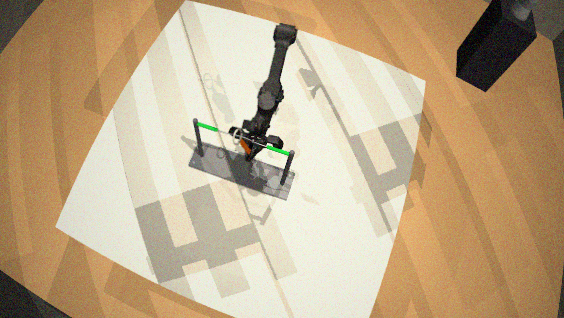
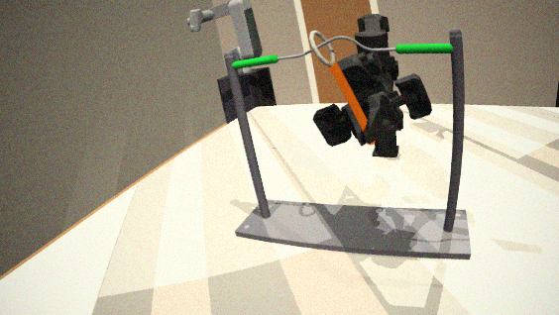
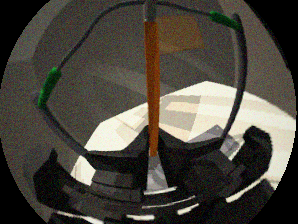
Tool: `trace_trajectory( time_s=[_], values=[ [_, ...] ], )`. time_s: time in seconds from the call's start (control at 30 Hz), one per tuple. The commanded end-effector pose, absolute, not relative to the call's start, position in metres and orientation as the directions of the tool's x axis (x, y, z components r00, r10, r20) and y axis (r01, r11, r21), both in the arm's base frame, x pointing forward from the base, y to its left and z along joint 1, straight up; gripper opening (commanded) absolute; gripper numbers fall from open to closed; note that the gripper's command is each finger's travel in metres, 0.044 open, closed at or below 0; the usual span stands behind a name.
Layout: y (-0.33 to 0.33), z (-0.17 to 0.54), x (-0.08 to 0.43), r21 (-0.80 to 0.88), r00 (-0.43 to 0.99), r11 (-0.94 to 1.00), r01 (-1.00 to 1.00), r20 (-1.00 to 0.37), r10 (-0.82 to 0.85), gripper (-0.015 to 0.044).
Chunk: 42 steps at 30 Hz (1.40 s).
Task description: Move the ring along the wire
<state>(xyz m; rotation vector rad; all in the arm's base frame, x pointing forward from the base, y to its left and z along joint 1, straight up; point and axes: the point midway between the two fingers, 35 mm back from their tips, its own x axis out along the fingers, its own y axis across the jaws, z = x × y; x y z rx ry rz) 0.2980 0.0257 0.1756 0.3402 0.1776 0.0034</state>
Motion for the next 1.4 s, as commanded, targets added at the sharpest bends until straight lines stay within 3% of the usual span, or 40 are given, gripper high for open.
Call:
trace_trajectory(
  time_s=[0.0, 0.53, 1.37],
  values=[
    [0.028, 0.182, 0.297, 0.327, 0.984, 0.944, 0.034, -0.175, 0.026, -0.0150],
    [0.020, 0.182, 0.298, 0.150, 0.984, 0.989, 0.010, -0.179, 0.017, -0.0150],
    [-0.030, 0.189, 0.301, -0.432, 0.982, 0.893, -0.124, -0.183, 0.048, -0.0150]
  ],
)
